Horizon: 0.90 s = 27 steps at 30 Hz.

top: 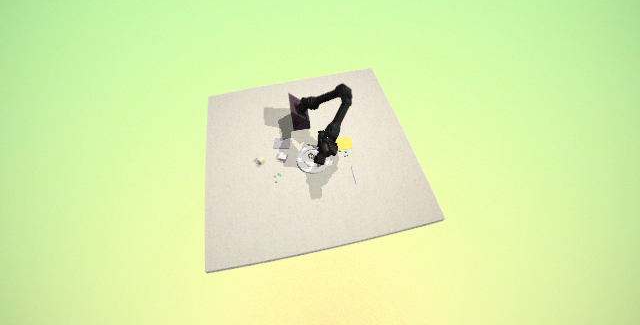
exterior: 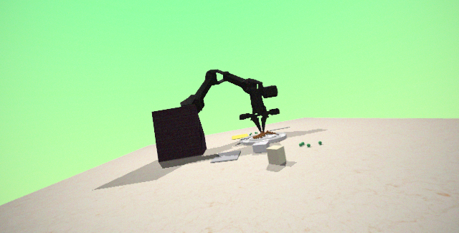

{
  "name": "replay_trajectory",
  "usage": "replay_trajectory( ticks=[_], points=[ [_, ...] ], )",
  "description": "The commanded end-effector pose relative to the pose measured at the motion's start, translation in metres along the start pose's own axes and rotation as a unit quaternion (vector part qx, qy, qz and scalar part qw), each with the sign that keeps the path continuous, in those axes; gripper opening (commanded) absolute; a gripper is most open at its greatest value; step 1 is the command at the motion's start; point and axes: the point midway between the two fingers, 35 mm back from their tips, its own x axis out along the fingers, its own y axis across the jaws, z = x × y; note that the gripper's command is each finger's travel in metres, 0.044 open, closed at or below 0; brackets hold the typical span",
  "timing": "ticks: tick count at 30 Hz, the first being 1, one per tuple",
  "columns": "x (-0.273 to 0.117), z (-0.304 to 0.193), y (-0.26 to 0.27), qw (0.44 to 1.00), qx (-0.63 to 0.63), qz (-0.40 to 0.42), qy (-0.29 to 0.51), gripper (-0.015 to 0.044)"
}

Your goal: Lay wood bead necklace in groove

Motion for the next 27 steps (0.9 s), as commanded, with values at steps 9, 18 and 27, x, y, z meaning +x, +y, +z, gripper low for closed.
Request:
replay_trajectory(
  ticks=[9,18,27],
  points=[
    [0.0079,0.0027,0.0043,1.000,0.004,0.000,-0.002,0.0000],
    [0.0089,0.0028,0.0043,1.000,0.004,0.000,-0.002,0.0000],
    [0.0089,0.0028,0.0043,1.000,0.004,0.000,-0.002,0.0000]
  ],
)
